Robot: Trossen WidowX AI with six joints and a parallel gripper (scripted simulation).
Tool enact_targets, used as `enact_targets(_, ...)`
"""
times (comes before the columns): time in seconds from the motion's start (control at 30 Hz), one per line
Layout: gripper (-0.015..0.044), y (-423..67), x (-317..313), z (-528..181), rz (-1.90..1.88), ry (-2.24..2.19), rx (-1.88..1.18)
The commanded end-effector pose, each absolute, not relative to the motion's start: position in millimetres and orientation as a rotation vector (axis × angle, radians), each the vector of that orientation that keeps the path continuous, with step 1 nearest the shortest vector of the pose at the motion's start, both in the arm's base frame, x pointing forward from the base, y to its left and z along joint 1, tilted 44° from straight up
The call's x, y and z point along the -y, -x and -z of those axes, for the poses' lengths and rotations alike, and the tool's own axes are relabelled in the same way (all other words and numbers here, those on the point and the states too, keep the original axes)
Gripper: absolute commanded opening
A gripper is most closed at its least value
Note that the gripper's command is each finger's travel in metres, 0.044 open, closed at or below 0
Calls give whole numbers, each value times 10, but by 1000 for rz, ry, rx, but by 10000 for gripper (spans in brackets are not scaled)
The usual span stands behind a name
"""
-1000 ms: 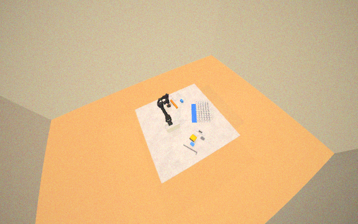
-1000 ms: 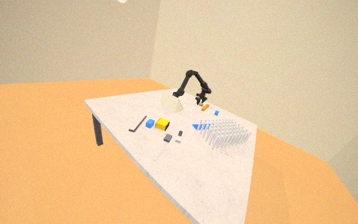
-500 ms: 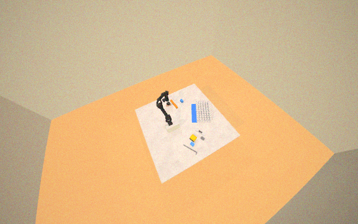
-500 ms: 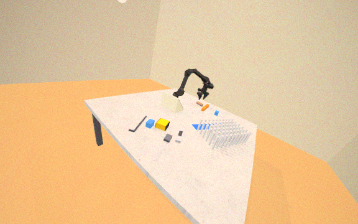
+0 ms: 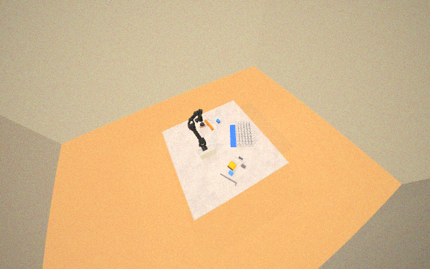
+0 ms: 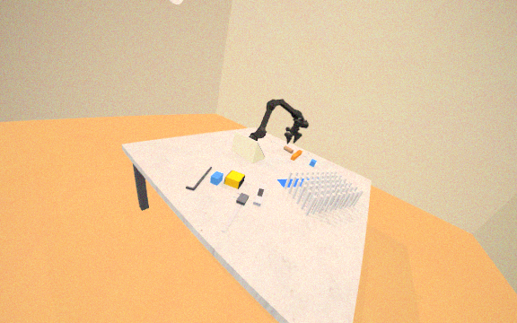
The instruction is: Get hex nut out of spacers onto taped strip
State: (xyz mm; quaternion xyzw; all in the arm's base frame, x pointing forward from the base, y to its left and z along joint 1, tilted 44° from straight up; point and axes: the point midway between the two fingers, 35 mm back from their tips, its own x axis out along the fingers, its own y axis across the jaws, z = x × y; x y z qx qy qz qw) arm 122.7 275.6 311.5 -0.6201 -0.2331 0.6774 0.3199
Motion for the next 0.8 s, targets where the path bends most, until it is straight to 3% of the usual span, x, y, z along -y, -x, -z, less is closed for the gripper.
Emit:
enact_targets(0.0,440,-1243,-2749,-3094,-1805,1555,683)
enact_targets(0.17,440,-1303,-2660,-3081,-1816,1292,930)
enact_targets(0.37,440,-1305,-2655,-3082,-1814,1282,939)
enact_targets(0.57,282,-1305,-2655,-3082,-1814,1282,939)
enact_targets(0.77,280,-1305,-2655,-3082,-1814,1282,939)
